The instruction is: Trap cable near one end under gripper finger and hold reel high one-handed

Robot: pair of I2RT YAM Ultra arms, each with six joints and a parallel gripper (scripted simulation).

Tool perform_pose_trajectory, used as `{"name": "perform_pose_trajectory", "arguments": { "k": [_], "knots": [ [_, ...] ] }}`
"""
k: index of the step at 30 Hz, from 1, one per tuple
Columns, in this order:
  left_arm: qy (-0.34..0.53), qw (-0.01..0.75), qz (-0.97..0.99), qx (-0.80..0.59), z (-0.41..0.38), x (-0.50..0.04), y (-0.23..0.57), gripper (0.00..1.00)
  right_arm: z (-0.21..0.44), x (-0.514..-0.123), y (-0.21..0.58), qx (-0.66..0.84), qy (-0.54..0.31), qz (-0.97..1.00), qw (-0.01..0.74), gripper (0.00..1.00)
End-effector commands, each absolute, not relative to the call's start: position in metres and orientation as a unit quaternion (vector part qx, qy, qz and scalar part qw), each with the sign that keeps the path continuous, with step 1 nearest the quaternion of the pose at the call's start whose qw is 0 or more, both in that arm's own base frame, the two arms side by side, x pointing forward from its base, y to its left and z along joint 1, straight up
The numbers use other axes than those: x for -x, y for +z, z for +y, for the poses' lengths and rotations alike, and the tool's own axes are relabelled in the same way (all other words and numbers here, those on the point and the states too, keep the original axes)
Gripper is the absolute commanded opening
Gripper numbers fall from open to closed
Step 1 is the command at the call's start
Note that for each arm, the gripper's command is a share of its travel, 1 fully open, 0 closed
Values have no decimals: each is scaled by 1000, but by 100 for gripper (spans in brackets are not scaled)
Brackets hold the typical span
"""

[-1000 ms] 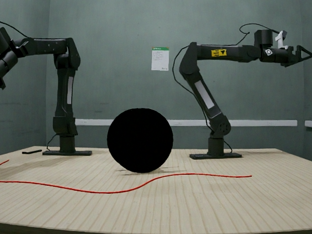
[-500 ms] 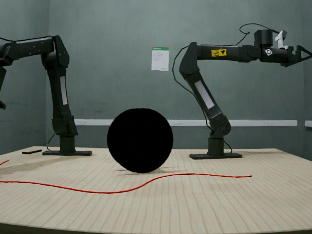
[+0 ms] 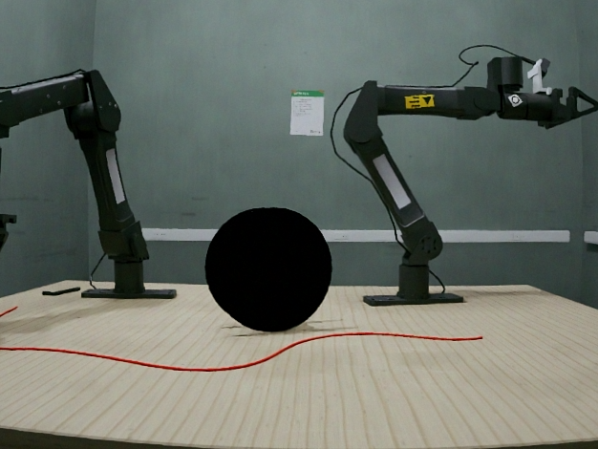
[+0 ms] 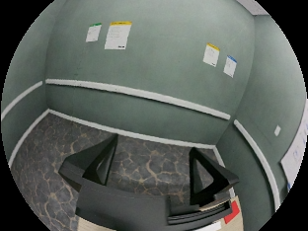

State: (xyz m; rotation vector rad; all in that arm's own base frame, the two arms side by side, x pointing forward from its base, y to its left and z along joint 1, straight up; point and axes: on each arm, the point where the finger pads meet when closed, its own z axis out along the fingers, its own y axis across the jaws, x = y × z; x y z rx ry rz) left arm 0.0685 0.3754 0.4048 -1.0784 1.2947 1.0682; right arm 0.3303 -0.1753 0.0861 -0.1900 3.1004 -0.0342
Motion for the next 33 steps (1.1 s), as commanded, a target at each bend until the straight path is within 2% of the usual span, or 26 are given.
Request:
{"name": "perform_pose_trajectory", "arguments": {
  "k": [1,15,19,28,33],
  "knots": [
    [448,533,553,458,381,-69,394,100,-174,-327,93,77,-3,997,5,30],
    [448,533,553,458,381,-69,394,100,-175,-329,94,80,-3,997,6,30],
    [448,533,553,458,381,-69,394,100,-170,-319,75,80,7,997,-11,30],
    [448,533,553,458,381,-69,394,100,-175,-328,72,80,-4,997,6,30],
    [448,533,553,458,381,-69,394,100,-172,-323,45,80,7,997,-11,30]
  ]
}}
